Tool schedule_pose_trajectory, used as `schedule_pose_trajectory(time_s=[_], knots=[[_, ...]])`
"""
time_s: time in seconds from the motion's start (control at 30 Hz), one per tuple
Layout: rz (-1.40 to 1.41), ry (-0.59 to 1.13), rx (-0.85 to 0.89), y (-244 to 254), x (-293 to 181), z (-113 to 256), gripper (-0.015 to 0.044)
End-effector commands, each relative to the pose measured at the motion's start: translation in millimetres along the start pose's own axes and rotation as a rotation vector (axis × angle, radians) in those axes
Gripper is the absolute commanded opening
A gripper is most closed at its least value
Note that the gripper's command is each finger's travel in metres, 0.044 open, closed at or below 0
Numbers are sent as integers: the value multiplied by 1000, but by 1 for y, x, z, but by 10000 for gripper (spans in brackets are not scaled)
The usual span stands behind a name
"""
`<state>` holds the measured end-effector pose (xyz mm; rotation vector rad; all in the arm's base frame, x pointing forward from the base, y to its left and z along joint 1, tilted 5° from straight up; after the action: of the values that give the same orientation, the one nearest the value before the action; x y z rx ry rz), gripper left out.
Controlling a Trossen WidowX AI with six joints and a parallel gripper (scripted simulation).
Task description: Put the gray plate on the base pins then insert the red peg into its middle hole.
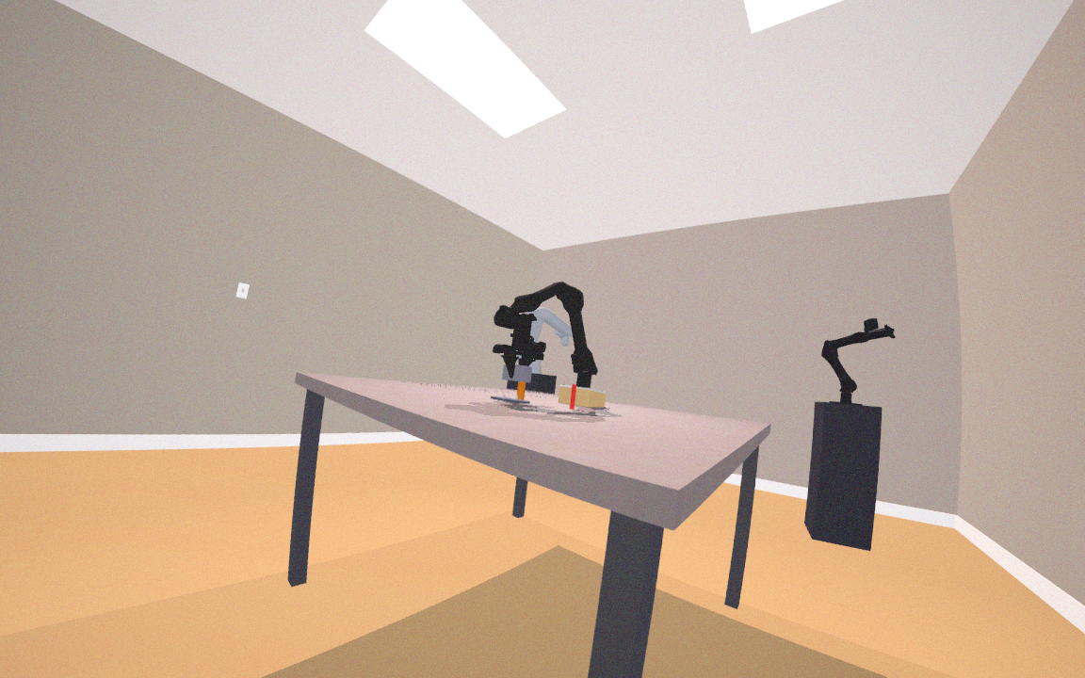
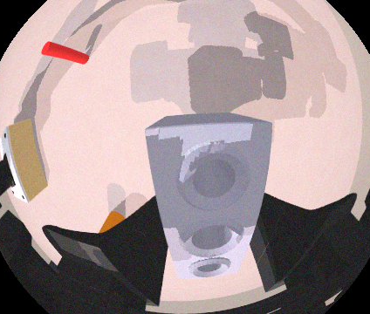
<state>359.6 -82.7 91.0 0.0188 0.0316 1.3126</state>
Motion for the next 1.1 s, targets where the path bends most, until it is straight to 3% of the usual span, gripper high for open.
schedule_pose_trajectory(time_s=[0.0,1.07], knots=[[16,6,8,3,-10,-7,0],[42,8,9,7,-28,-16,0]])
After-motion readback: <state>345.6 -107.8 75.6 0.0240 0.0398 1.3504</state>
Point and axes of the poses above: the point midway between the two fingers, 35 mm back from their tips, its own z axis back along the fingers, its own y axis across the jaws, x = y × z, the point moved 6 cm from there along z, back along the fingers, and after that the axes turned 4 degrees about -z, right-handed, at the moved point
